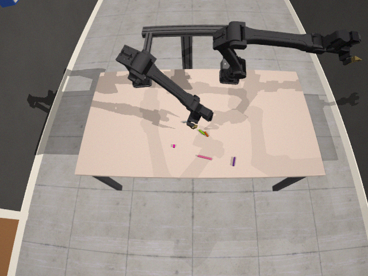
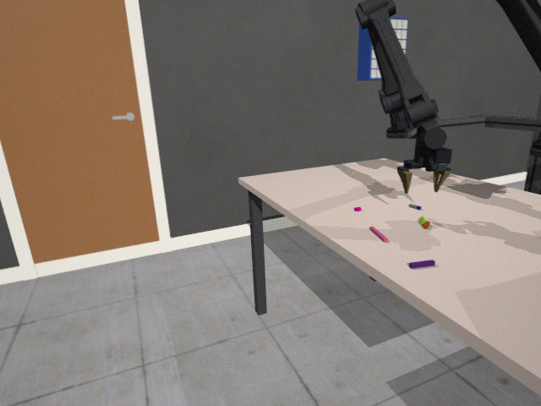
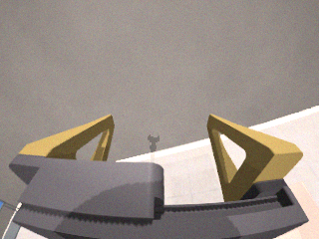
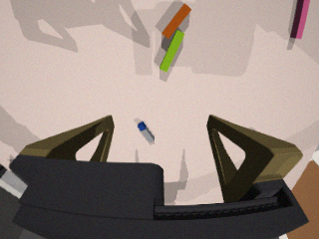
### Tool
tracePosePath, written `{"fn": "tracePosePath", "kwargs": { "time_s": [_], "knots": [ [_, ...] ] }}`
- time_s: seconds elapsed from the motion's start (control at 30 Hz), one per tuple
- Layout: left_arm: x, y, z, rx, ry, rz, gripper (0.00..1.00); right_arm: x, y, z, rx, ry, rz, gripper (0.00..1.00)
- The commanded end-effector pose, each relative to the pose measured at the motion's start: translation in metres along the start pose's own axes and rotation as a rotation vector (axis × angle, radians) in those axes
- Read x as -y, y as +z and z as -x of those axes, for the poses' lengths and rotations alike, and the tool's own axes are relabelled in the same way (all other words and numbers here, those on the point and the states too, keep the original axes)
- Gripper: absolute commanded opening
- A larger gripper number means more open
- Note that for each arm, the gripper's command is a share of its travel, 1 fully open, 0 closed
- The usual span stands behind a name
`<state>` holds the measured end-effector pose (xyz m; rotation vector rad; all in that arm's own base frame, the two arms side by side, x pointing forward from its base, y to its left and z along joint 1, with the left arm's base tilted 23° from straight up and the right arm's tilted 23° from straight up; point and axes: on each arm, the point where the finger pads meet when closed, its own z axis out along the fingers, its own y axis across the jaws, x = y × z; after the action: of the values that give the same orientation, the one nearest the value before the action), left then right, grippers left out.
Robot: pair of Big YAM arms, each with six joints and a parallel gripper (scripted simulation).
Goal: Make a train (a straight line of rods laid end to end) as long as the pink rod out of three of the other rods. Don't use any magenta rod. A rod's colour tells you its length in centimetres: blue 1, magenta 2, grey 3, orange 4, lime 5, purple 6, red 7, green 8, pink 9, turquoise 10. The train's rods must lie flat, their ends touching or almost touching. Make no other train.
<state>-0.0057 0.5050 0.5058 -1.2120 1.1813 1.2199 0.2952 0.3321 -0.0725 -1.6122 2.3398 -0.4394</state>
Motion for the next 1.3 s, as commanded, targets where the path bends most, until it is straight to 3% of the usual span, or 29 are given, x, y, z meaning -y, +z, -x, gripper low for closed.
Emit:
{"fn": "tracePosePath", "kwargs": {
  "time_s": [0.0, 0.43, 0.47, 0.5, 1.27],
  "knots": [
    [-0.005, -0.001, 0.048, 0.089, 0.012, 0.008, 1.00, 0.009, 0.000, 0.013, -0.004, 0.118, -0.001, 1.00],
    [-0.005, -0.001, 0.048, 0.089, 0.012, 0.008, 1.00, 0.020, 0.009, 0.063, 0.001, 0.443, -0.001, 1.00],
    [-0.005, -0.001, 0.048, 0.089, 0.012, 0.008, 1.00, 0.023, 0.003, 0.066, 0.014, 0.447, -0.001, 0.23],
    [-0.005, -0.001, 0.048, 0.089, 0.012, 0.008, 1.00, 0.019, 0.003, 0.051, -0.005, 0.440, 0.000, 0.23],
    [-0.005, -0.001, 0.048, 0.089, 0.012, 0.008, 1.00, 0.019, 0.006, 0.053, -0.007, 0.437, 0.000, 0.23]
  ]
}}
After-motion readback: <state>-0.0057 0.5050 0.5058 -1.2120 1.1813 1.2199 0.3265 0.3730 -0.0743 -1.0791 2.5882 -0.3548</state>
